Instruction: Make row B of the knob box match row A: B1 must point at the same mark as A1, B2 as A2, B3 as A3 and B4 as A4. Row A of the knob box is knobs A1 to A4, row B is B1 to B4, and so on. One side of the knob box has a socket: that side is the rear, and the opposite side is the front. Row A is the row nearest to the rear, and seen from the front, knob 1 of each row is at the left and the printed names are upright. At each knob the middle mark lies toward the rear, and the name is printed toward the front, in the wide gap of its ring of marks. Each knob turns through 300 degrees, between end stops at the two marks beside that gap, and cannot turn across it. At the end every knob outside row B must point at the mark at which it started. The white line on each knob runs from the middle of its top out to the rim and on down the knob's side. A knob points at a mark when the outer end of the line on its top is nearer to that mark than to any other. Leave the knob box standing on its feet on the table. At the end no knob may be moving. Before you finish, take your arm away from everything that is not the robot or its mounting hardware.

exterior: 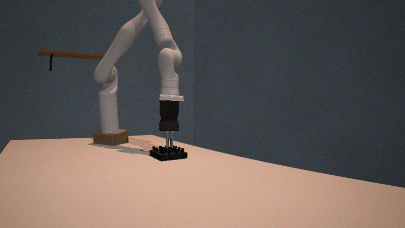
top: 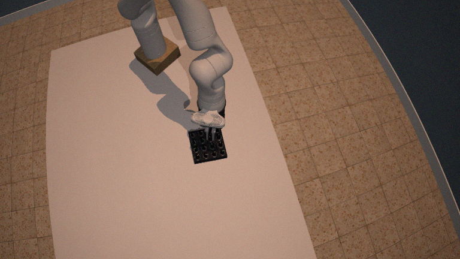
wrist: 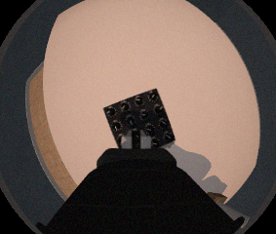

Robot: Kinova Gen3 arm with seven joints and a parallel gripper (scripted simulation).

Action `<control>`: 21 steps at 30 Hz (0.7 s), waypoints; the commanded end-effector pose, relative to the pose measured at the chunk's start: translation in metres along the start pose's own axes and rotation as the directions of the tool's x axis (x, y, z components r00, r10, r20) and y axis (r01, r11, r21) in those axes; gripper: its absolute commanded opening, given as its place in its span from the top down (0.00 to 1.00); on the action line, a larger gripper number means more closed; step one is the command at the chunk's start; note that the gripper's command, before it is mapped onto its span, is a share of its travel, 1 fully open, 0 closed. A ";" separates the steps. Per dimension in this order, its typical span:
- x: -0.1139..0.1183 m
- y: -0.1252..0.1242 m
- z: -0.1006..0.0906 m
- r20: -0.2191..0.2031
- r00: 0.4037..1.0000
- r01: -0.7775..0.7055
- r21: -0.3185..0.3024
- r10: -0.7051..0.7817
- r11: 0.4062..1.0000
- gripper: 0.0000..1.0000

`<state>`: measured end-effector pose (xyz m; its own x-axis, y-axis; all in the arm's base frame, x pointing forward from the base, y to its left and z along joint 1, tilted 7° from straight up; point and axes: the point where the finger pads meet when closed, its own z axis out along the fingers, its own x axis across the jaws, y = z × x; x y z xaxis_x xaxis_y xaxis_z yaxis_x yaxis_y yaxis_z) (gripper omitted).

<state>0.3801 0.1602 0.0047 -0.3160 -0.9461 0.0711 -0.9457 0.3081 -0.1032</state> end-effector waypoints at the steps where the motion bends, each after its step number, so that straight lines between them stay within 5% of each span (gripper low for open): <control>1: -0.001 0.000 0.002 0.008 0.998 0.068 0.000 -0.068 0.998 0.70; 21: -0.001 0.000 0.002 0.008 0.951 0.309 0.002 -0.309 0.951 0.70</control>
<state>0.3801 0.1596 0.0048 -0.0425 -0.9945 0.0958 -0.9963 0.0350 -0.0786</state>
